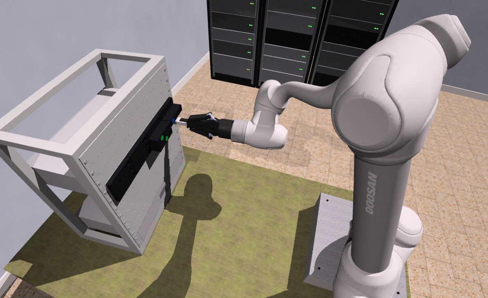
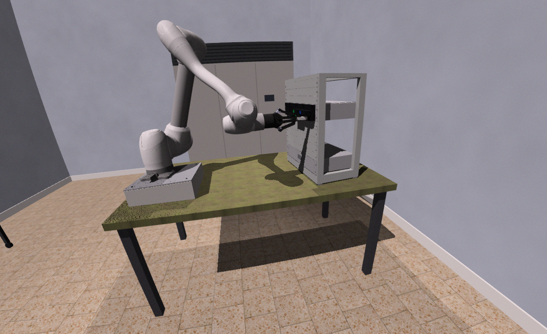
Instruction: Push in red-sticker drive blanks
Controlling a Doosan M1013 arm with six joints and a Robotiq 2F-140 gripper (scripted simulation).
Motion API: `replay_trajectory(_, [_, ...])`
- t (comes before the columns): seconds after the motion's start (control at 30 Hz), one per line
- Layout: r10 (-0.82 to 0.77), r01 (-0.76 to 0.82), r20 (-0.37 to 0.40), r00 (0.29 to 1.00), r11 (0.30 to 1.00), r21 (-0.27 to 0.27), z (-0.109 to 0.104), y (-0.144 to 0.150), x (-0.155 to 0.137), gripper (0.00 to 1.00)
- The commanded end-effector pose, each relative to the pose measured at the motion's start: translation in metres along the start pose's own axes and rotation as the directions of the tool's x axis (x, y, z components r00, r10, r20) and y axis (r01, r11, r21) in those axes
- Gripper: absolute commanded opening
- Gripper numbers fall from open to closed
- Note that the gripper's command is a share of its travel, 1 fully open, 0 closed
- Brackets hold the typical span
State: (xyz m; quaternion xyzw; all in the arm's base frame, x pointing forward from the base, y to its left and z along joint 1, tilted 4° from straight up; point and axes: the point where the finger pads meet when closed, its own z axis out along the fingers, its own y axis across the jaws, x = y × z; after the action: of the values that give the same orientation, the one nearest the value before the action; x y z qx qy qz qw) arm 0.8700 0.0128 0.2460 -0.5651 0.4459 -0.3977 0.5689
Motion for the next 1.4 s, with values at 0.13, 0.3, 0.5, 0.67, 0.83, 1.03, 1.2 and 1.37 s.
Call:
replay_trajectory(0.13, [0.000, 0.000, 0.000, 1.000, 1.000, 0.000, 0.0001, -0.0001, 0.0000, 0.00])
replay_trajectory(0.3, [0.000, 0.000, 0.000, 1.000, 1.000, 0.000, 0.0013, -0.0001, 0.0000, 0.00])
replay_trajectory(0.5, [0.000, 0.000, 0.000, 1.000, 1.000, 0.000, 0.0031, -0.0001, 0.0000, 0.00])
replay_trajectory(0.67, [0.000, 0.000, 0.000, 1.000, 1.000, 0.000, 0.0031, -0.0001, 0.0000, 0.00])
replay_trajectory(0.83, [0.000, 0.000, 0.000, 1.000, 1.000, 0.000, 0.0037, -0.0001, 0.0000, 0.00])
replay_trajectory(1.03, [0.000, 0.000, 0.000, 1.000, 1.000, 0.000, 0.0061, -0.0001, 0.0000, 0.00])
replay_trajectory(1.2, [0.000, 0.000, 0.000, 1.000, 1.000, 0.000, 0.0061, -0.0001, 0.0000, 0.00])
replay_trajectory(1.37, [0.000, 0.000, 0.000, 1.000, 1.000, 0.000, 0.0063, -0.0001, 0.0000, 0.00])
